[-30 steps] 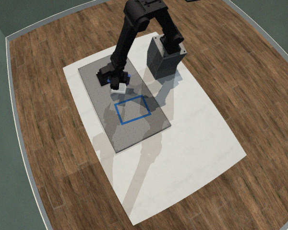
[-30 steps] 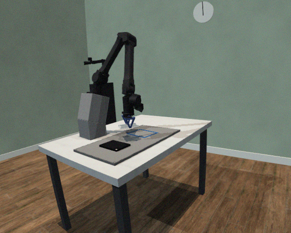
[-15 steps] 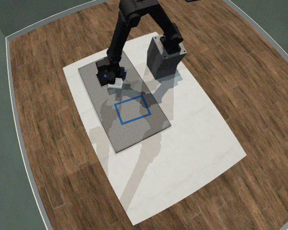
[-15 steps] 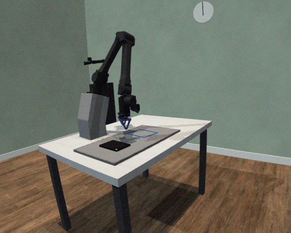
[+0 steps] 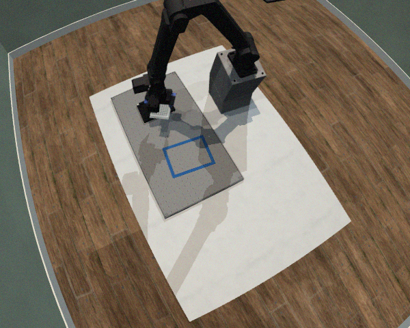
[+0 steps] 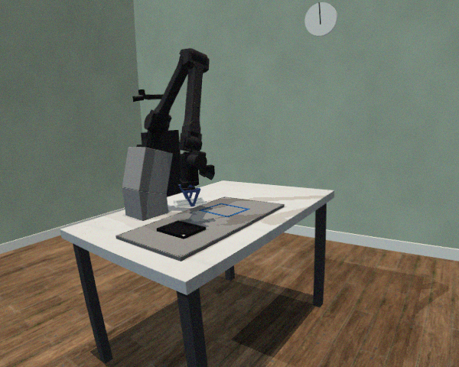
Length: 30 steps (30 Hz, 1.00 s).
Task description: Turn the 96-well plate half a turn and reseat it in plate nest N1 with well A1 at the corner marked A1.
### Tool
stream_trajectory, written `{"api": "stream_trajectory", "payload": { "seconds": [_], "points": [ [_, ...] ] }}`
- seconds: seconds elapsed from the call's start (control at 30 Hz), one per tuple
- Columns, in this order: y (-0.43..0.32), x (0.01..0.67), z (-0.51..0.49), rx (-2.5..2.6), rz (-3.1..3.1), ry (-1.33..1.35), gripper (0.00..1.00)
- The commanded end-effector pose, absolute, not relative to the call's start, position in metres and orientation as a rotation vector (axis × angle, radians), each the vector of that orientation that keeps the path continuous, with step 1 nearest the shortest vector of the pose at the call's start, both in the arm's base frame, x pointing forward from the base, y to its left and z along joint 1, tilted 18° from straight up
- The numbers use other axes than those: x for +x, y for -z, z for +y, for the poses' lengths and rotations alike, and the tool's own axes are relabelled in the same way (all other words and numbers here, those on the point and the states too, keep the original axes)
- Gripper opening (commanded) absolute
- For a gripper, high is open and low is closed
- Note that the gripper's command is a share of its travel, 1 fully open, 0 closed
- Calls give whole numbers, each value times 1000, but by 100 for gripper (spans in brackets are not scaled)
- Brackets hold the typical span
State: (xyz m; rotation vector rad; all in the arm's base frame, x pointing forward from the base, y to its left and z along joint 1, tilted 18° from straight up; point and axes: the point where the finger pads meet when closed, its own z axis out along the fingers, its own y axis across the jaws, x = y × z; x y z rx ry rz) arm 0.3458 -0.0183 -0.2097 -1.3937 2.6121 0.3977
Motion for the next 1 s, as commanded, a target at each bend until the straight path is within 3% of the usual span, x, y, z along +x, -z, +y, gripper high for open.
{"api": "stream_trajectory", "payload": {
  "seconds": [0.0, 0.97],
  "points": [
    [212, 357, -36, -1407, 2592, -378, 0],
    [217, 381, -100, -1436, 2553, -328, 0]
  ]
}}
